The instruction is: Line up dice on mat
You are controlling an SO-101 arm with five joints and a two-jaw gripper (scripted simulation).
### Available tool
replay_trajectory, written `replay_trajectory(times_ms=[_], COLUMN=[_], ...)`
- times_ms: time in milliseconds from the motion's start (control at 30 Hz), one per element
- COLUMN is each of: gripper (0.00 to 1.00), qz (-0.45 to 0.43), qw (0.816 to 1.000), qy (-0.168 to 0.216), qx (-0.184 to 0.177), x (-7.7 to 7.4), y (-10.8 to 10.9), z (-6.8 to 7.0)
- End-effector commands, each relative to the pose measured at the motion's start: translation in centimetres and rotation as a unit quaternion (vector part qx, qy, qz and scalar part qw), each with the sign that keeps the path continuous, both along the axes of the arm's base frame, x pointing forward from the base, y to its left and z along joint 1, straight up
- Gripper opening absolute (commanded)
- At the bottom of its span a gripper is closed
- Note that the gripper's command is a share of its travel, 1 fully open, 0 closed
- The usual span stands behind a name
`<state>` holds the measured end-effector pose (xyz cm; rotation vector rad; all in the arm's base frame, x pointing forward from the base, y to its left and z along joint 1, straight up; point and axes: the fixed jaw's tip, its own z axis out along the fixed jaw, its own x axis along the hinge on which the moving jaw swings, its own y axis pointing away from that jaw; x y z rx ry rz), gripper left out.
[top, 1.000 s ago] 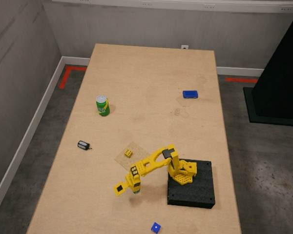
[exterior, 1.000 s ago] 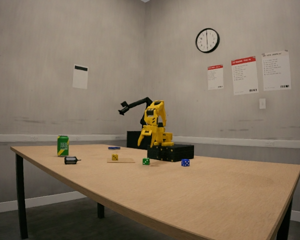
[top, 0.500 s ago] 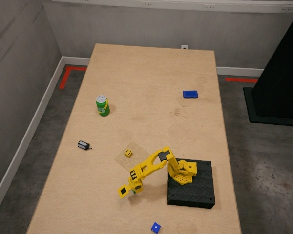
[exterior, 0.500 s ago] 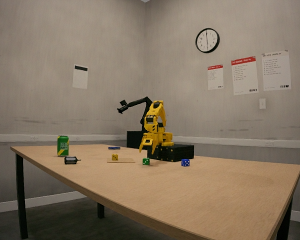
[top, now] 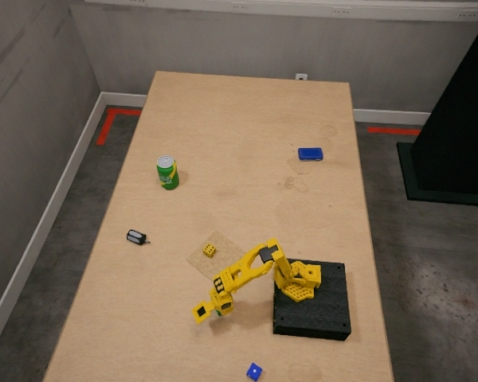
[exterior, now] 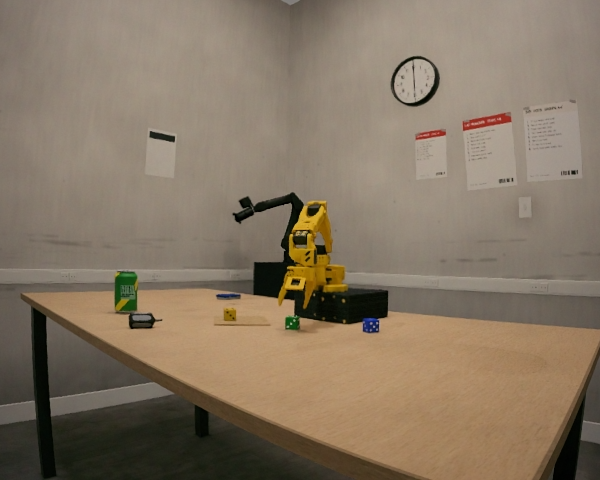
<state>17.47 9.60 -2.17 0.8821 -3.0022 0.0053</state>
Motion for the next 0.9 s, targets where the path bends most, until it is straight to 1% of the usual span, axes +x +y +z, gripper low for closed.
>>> replay_trajectory(times_ms=[0,167,400,467,867], gripper=[0.35,0.35,0.35,0.35,0.35], qz=[0.008,0.008,0.008,0.008,0.008], qw=[1.0,1.0,1.0,1.0,1.0], qy=[-0.007,-0.007,-0.007,-0.007,-0.007], qx=[0.004,0.004,0.004,0.004,0.004], x=[0.0,0.0,0.1,0.1,0.1], y=[0.2,0.2,0.2,0.2,0.2], z=[0.2,0.0,-0.7,-0.7,-2.9])
